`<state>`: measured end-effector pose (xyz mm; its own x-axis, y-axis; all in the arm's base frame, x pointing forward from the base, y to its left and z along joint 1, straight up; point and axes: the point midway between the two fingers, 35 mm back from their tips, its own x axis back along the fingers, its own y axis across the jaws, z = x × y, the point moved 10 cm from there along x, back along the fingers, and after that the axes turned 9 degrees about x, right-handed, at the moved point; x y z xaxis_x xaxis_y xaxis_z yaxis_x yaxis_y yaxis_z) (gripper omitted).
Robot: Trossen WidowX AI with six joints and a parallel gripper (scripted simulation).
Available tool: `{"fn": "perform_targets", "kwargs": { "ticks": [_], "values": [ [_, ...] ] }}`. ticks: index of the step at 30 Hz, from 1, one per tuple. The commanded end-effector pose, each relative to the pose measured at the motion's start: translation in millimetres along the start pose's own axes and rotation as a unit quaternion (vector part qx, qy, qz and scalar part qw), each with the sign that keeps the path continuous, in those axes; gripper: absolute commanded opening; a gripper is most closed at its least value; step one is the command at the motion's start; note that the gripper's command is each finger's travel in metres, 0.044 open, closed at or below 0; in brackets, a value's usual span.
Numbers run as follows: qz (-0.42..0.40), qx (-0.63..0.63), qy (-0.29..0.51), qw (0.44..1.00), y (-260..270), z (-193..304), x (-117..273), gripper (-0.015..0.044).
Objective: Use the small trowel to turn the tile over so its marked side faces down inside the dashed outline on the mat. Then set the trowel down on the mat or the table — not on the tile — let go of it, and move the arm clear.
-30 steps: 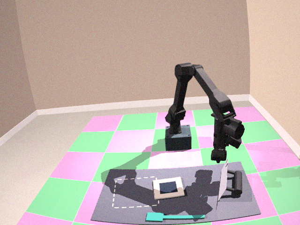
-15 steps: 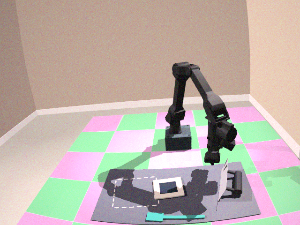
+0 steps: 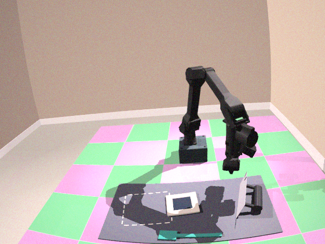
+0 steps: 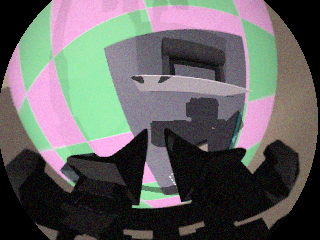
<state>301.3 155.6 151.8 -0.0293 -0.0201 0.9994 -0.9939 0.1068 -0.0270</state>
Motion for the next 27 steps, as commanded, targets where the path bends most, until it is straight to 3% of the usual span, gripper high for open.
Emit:
{"fn": "perform_targets", "kwargs": {
  "ticks": [1,14,27],
  "values": [
    [0.0,-0.002,0.003,1.0,0.2,-0.2,5.2,0.01],
    [0.0,0.193,0.002,0.981,-8.1,-32.2,6.2,0.01],
    [-0.001,0.405,-0.001,0.914,-12.5,-69.8,4.8,0.01]
  ]
}}
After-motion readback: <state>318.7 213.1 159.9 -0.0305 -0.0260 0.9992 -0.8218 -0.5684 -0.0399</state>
